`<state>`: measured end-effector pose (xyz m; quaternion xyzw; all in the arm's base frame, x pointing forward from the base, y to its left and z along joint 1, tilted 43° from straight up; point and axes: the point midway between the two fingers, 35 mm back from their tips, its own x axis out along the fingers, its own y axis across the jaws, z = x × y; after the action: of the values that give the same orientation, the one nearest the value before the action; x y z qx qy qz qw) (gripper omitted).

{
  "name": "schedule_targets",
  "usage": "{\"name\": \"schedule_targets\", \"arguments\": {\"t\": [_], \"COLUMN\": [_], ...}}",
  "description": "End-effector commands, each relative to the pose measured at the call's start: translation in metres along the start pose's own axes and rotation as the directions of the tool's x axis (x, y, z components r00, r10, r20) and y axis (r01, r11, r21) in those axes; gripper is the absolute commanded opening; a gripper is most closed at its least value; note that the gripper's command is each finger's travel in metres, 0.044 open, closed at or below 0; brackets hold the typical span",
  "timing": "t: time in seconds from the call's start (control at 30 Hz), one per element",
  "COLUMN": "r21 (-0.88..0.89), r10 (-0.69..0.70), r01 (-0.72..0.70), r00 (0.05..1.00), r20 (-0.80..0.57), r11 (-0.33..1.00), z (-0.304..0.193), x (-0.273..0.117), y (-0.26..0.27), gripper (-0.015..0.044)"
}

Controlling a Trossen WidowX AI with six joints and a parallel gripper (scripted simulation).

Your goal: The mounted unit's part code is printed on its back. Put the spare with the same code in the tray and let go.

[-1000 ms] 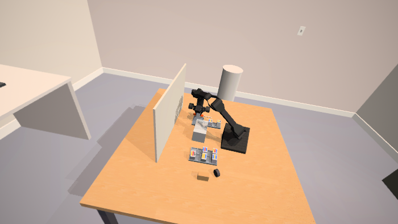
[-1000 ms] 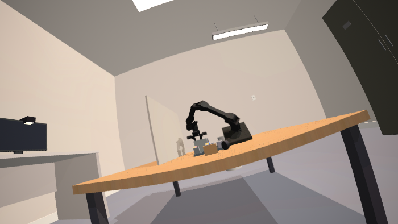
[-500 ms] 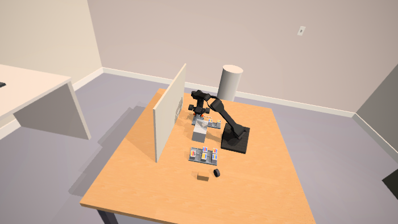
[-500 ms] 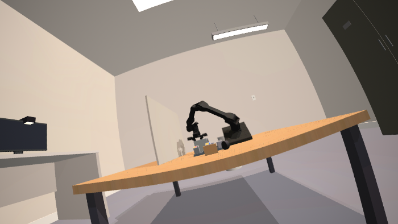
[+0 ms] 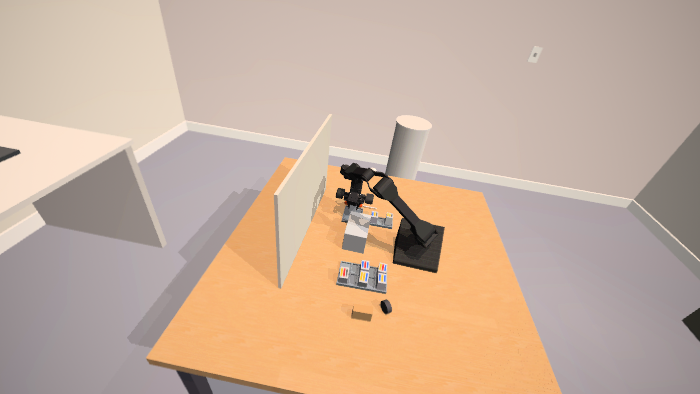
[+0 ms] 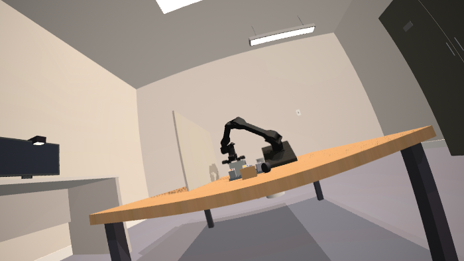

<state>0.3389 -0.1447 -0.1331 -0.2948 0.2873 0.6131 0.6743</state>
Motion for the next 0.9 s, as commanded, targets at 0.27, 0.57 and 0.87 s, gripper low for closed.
{"name": "schedule_targets", "arguments": {"t": [0.27, 0.57, 0.87], "r21": [0.006, 0.006, 0.000], "r10": [-0.001, -0.001, 0.000], "r01": [0.001, 0.001, 0.000], "r00": [1.000, 1.000, 1.000], "r20": [0.006, 0.008, 0.002], "r11": [1.000, 1.000, 1.000], "z": [0.001, 0.003, 0.002], "x": [0.011, 0.019, 0.016], "y": [0.003, 0.005, 0.003], "gripper": [0.0000, 0.0000, 0.0210]}}
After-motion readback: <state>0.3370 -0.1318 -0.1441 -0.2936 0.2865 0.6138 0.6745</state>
